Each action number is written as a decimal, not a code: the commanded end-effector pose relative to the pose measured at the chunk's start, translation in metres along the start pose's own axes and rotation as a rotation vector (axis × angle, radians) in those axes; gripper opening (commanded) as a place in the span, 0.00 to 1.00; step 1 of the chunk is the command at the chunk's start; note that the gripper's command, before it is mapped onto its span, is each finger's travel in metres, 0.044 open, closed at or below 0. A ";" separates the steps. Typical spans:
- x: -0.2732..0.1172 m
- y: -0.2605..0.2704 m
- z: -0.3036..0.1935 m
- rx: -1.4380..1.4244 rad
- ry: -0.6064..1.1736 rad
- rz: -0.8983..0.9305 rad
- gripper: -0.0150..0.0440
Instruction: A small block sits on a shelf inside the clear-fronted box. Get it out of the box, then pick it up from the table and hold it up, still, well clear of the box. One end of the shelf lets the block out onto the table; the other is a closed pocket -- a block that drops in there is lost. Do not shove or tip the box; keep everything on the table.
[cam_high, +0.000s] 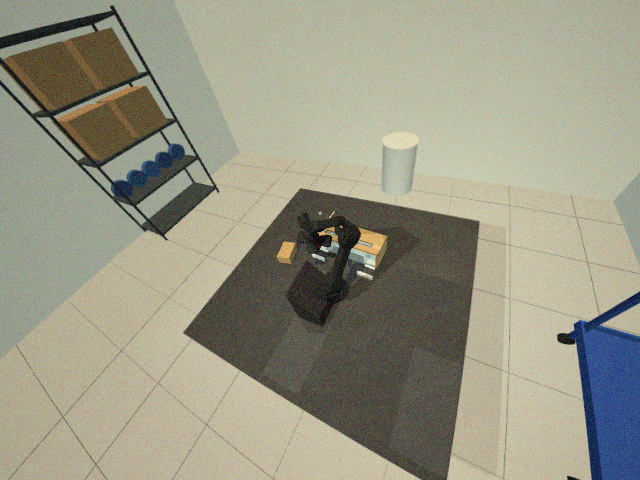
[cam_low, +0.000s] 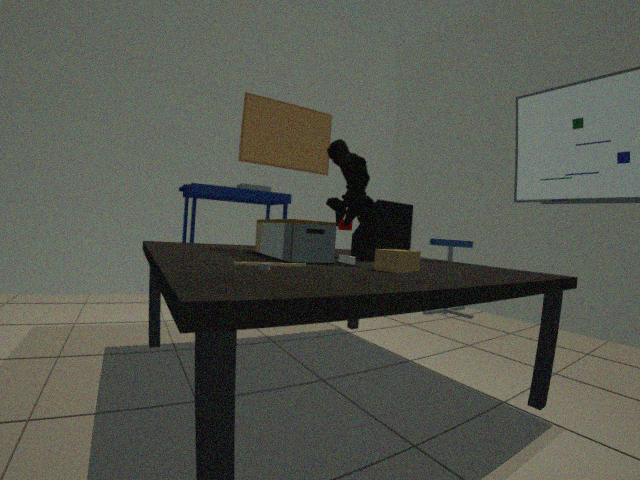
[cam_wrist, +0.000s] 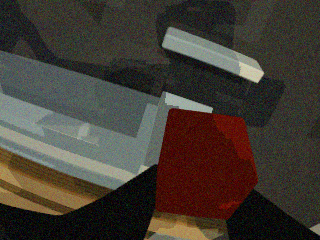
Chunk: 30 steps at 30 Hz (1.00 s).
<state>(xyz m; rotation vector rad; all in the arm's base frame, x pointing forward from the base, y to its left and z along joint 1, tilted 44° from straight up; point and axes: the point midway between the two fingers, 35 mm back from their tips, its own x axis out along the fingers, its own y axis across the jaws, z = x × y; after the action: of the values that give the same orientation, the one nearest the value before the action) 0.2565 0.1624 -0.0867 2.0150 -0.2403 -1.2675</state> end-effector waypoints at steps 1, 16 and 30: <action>-0.018 0.005 0.005 -0.084 0.006 -0.040 0.25; -0.066 0.019 0.022 -0.340 0.051 -0.156 0.25; -0.067 0.020 0.023 -0.343 0.052 -0.157 0.25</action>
<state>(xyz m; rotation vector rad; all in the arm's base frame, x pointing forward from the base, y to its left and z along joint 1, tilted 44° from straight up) 0.2101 0.1724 -0.0327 1.7995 0.1490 -1.2498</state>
